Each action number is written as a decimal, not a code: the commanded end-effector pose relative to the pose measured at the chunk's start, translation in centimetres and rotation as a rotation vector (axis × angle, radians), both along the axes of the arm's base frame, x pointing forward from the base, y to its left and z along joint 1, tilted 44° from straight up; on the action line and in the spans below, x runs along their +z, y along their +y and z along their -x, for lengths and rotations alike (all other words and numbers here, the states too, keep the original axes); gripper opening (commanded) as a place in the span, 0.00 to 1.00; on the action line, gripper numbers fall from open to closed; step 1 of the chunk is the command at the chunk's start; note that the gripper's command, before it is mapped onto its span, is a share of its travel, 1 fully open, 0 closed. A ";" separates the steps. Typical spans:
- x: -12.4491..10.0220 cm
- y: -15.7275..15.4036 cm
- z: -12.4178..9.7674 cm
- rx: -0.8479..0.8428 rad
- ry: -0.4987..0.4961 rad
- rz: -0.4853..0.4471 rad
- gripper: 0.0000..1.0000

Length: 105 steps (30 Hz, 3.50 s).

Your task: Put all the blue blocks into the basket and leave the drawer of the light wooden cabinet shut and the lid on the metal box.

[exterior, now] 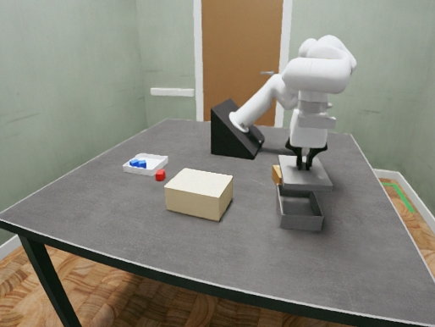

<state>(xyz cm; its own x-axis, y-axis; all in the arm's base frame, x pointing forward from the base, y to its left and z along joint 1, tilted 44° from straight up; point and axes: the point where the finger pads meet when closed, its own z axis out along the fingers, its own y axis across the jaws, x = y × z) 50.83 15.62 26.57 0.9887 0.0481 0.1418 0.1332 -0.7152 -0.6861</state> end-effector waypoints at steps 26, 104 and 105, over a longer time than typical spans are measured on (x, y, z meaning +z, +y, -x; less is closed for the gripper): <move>-3.5 3.4 -0.4 -0.001 -0.003 0.000 0.00; -4.0 4.0 -0.6 -0.001 -0.003 0.000 0.00; -4.0 4.0 -0.6 -0.001 -0.003 0.000 0.00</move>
<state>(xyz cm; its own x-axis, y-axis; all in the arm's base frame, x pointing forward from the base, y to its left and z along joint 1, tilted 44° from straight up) 51.33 19.70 22.45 0.9887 0.0486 0.1417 0.1335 -0.7153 -0.6859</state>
